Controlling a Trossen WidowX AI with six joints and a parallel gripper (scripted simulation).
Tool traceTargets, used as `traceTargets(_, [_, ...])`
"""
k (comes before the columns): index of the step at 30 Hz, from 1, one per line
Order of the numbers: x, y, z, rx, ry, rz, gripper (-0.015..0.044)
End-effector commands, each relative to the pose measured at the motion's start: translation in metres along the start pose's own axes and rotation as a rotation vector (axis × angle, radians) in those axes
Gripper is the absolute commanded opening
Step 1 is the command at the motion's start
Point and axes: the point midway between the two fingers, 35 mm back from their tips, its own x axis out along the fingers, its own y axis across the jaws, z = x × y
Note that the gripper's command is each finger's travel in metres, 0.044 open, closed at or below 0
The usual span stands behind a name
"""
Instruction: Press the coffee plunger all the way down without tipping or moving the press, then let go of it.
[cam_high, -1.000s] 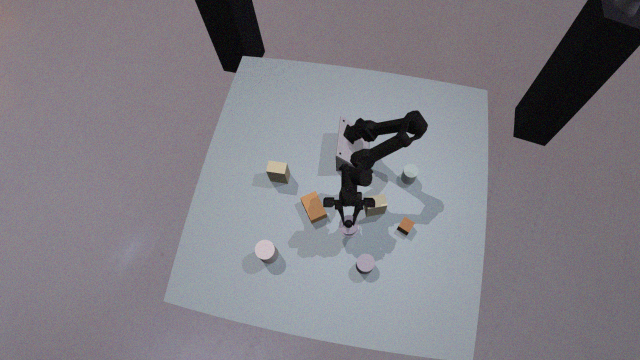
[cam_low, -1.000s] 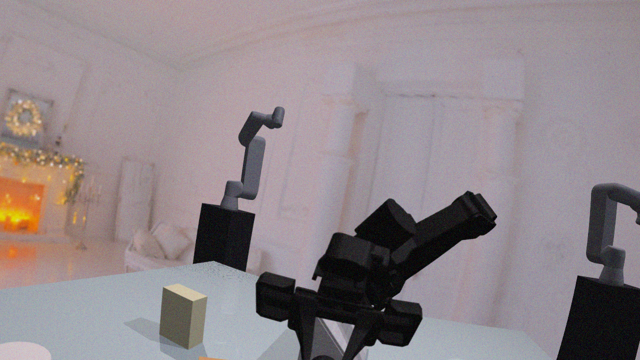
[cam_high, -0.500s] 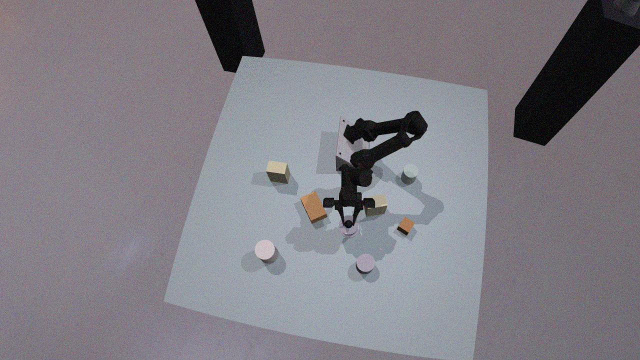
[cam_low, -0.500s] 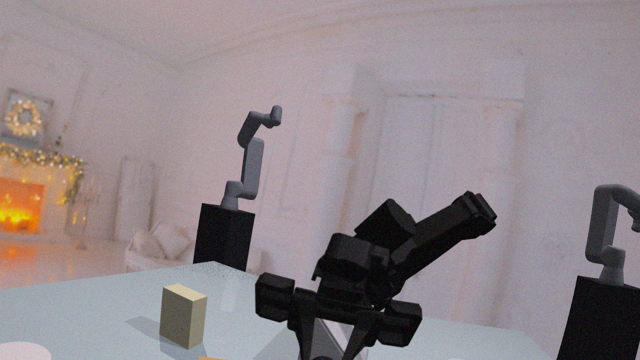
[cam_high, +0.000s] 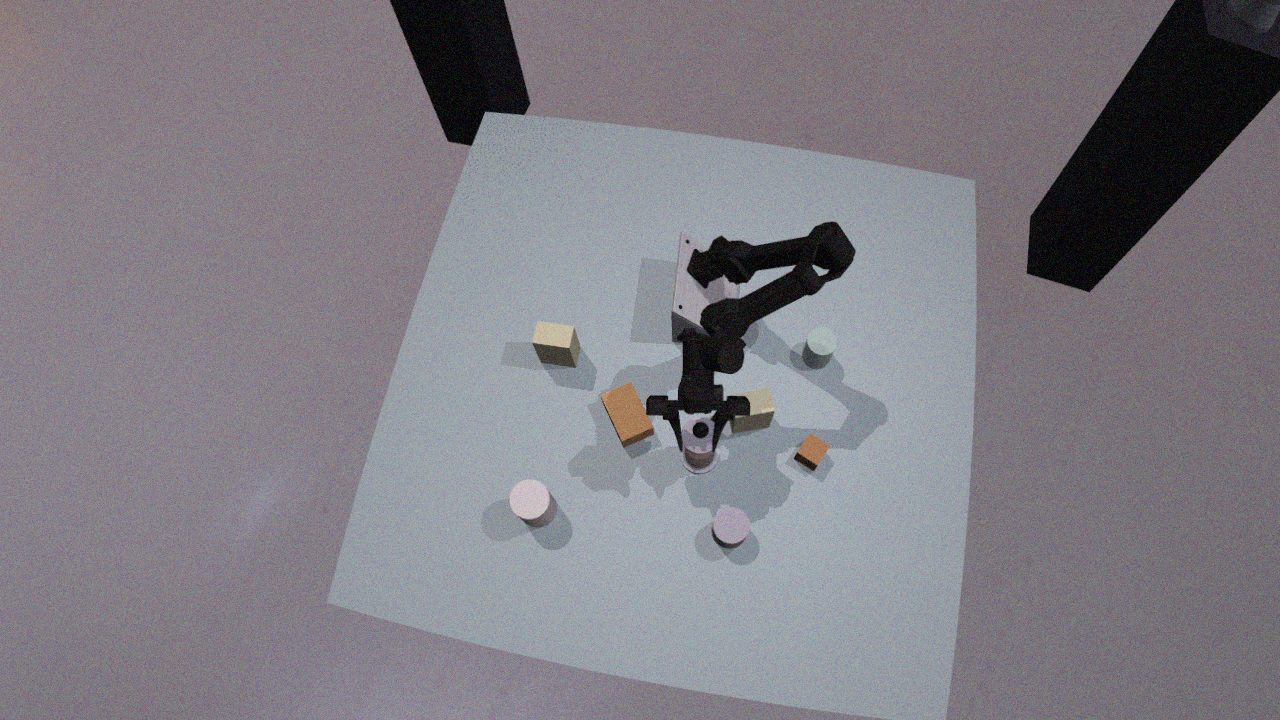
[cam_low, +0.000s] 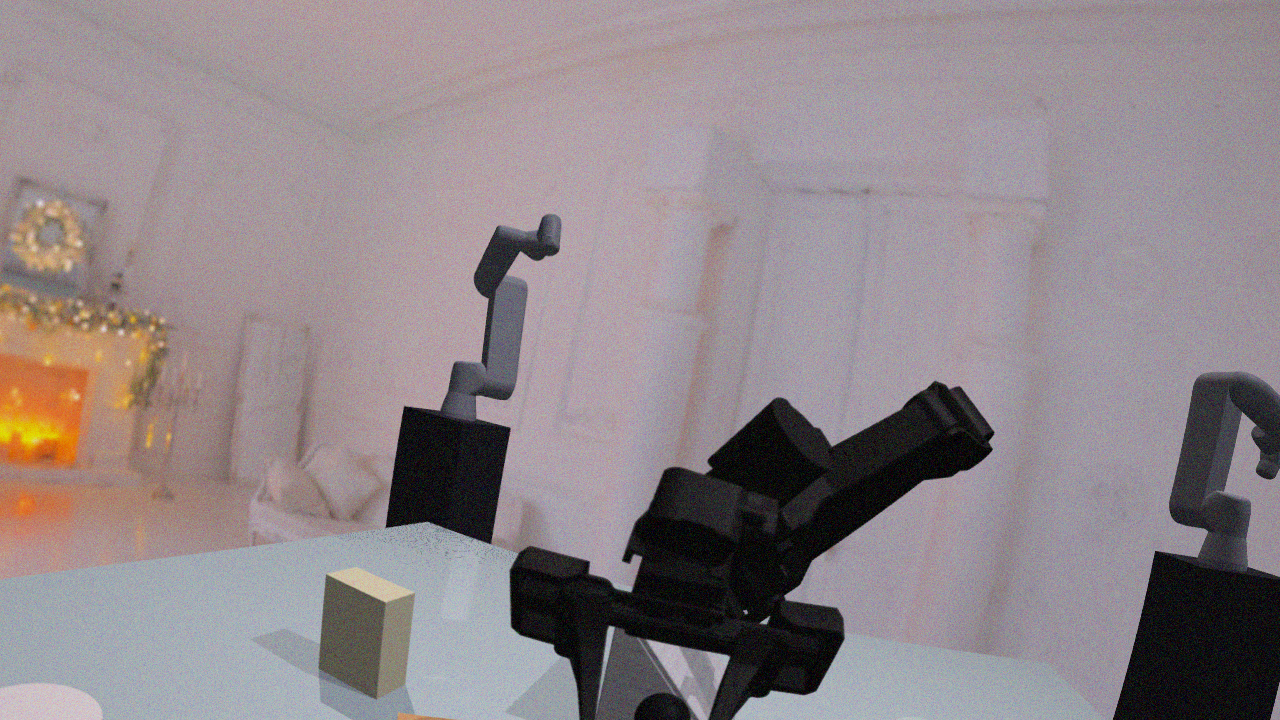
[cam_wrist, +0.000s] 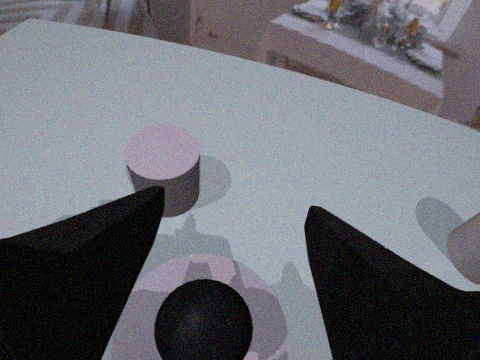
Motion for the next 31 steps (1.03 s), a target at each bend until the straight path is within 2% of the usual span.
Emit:
traceTargets(1, [0.0, -0.001, 0.0, -0.001, -0.002, -0.004, 0.0359])
traceTargets(4, [0.0, -0.001, 0.0, -0.001, -0.002, -0.004, 0.0438])
traceTargets(10, [-0.01, -0.002, 0.01, -0.001, 0.005, -0.007, 0.044])
traceTargets(17, [-0.068, 0.007, 0.051, 0.011, 0.017, -0.001, 0.044])
traceTargets(31, [-0.068, 0.006, 0.049, 0.011, 0.017, -0.001, 0.044])
